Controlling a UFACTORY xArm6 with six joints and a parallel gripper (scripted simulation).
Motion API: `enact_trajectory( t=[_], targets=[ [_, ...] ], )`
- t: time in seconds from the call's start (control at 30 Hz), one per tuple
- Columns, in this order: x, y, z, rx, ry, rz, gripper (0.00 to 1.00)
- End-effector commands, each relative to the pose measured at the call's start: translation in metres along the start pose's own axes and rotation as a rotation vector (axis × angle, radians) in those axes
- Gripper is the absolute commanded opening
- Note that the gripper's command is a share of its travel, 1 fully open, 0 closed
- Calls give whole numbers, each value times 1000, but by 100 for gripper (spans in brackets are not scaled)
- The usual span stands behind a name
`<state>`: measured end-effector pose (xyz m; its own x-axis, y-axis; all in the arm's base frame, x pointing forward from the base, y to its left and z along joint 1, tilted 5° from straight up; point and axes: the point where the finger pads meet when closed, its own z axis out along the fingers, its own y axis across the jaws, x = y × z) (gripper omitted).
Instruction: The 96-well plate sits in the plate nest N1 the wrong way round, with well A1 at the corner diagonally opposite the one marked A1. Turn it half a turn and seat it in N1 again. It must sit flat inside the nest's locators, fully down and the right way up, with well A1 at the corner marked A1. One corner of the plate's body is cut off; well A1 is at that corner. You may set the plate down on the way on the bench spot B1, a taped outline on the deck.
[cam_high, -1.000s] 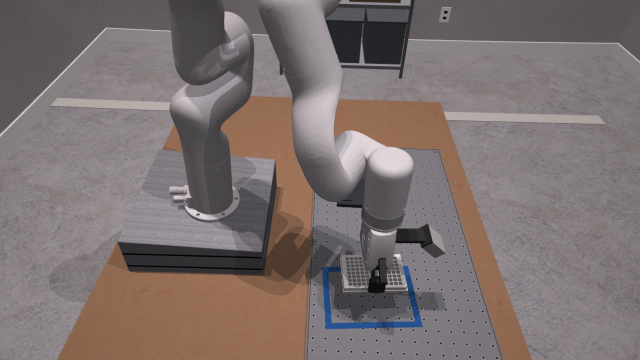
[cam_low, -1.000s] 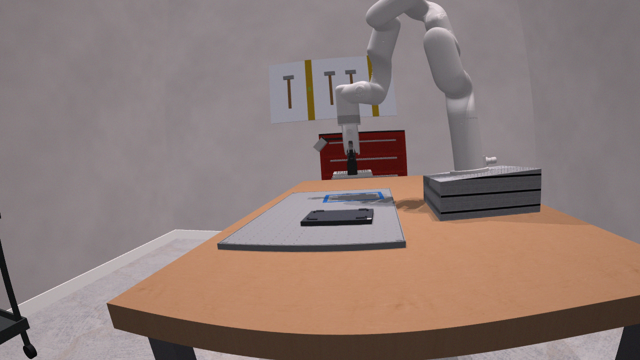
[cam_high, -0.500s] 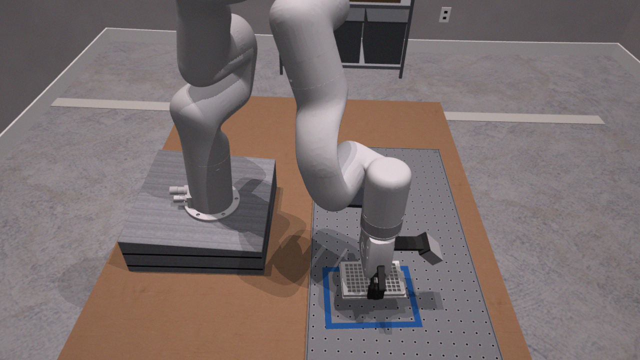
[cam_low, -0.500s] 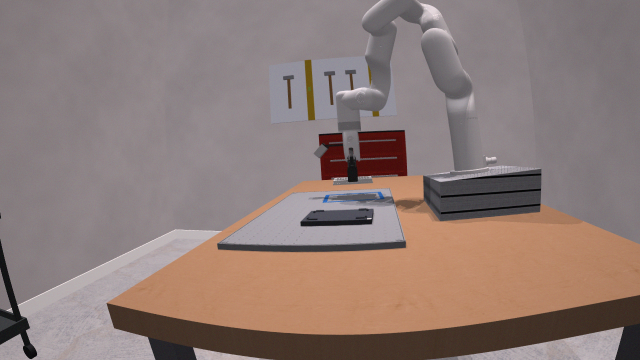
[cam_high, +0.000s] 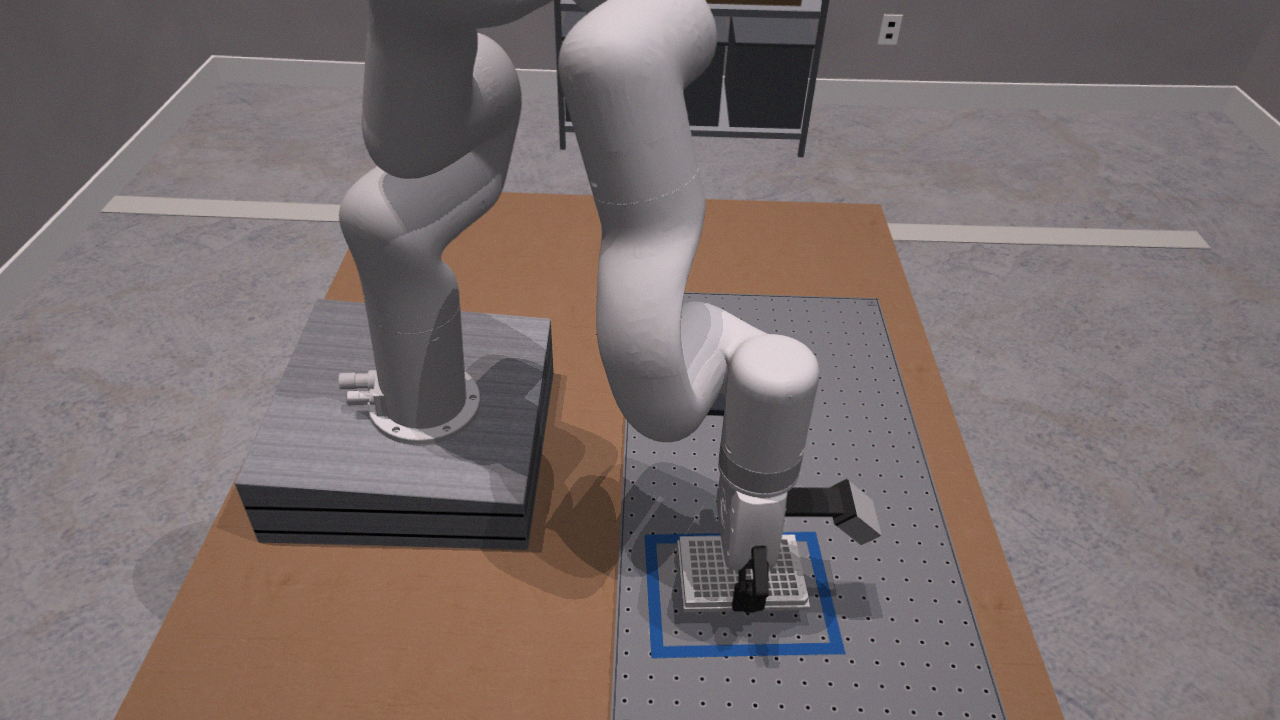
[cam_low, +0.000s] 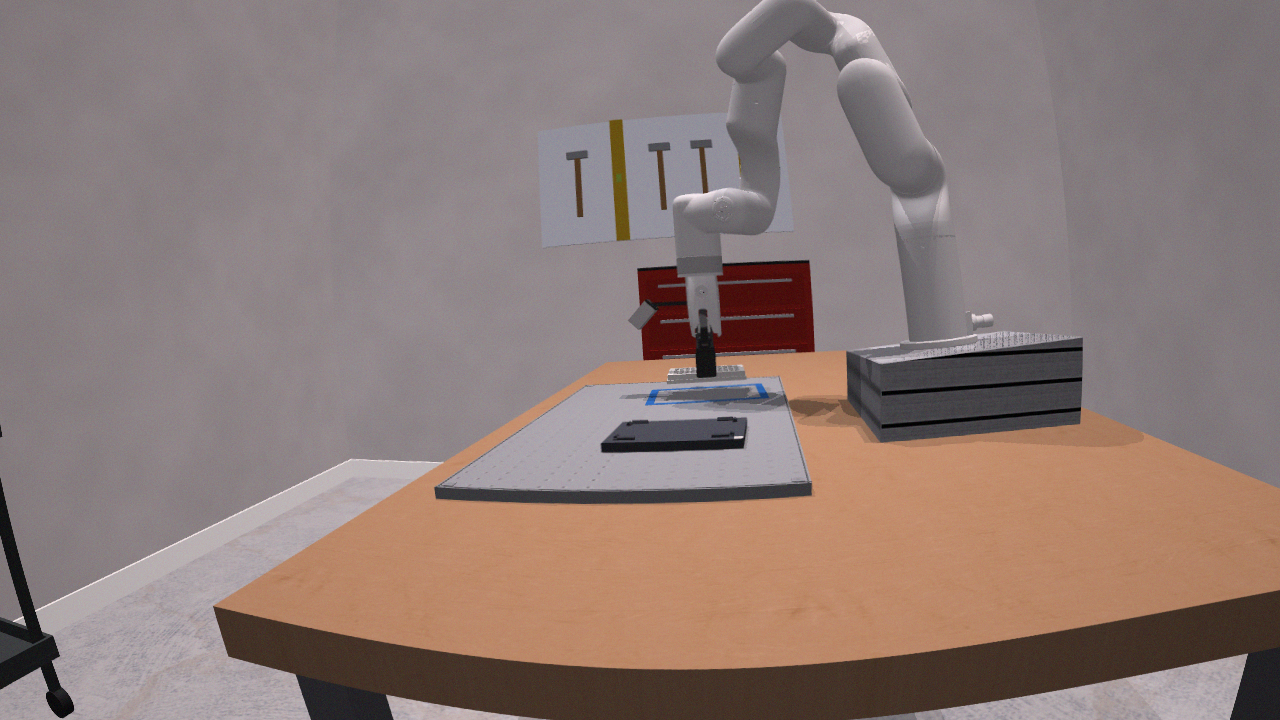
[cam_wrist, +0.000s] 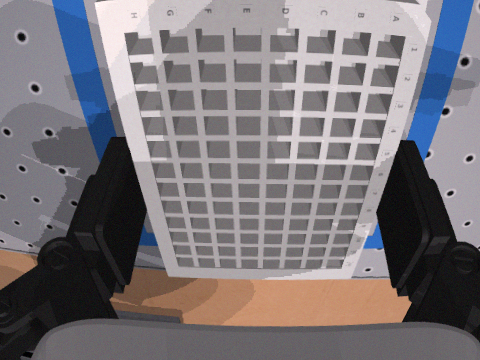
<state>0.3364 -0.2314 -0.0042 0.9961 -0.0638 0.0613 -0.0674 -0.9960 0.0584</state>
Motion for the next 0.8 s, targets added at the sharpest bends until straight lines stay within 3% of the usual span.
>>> enact_trajectory(
  t=[0.0, 0.77],
  targets=[
    [1, 1, 7, -2, 3, 0, 0],
    [1, 1, 13, -2, 3, 0, 0]
  ],
)
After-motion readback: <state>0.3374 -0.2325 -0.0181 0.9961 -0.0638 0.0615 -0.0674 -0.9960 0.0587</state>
